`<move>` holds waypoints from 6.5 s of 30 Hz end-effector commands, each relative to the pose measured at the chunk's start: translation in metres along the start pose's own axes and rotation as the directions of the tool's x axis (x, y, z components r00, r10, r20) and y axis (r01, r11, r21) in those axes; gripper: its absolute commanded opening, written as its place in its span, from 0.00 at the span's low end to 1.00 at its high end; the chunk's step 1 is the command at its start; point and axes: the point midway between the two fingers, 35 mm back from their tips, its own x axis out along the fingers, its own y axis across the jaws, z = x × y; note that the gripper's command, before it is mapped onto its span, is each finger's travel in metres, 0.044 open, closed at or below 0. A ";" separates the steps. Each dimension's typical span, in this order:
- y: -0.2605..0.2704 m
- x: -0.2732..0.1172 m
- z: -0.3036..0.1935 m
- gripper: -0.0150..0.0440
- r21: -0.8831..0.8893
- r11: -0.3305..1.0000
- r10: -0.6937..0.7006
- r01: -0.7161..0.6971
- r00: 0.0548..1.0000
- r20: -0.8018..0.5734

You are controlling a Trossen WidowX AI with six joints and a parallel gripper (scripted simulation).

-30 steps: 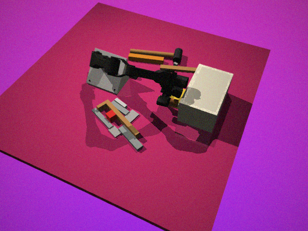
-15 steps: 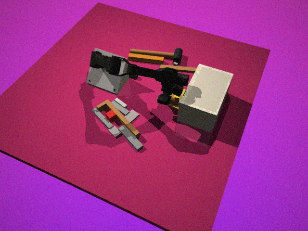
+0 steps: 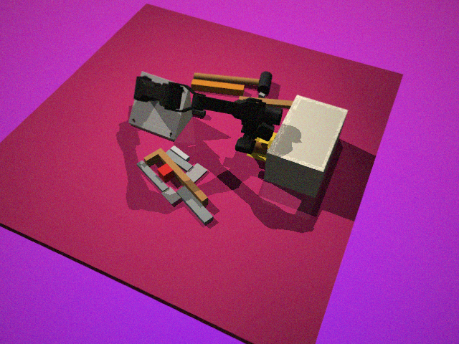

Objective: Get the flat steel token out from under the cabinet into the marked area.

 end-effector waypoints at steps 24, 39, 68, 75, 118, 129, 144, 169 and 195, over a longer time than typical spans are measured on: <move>0.029 0.001 -0.001 0.25 -0.010 1.000 0.008 -0.008 1.000 -0.002; 0.029 0.001 -0.002 0.25 -0.010 1.000 0.008 -0.008 1.000 -0.002; 0.027 0.001 -0.026 0.25 -0.011 1.000 0.008 -0.008 1.000 -0.003; 0.027 0.001 -0.033 0.25 -0.011 1.000 0.008 -0.008 1.000 -0.003; 0.028 0.001 -0.073 0.25 -0.013 1.000 0.008 -0.008 1.000 -0.004; 0.028 0.001 -0.084 0.25 -0.013 1.000 0.008 -0.008 1.000 -0.005; 0.028 0.001 -0.100 0.25 -0.014 1.000 0.008 -0.008 1.000 -0.005; 0.028 0.001 -0.126 0.25 -0.015 1.000 0.008 -0.008 1.000 -0.006; 0.027 0.001 -0.155 0.25 -0.016 1.000 0.008 -0.008 1.000 -0.007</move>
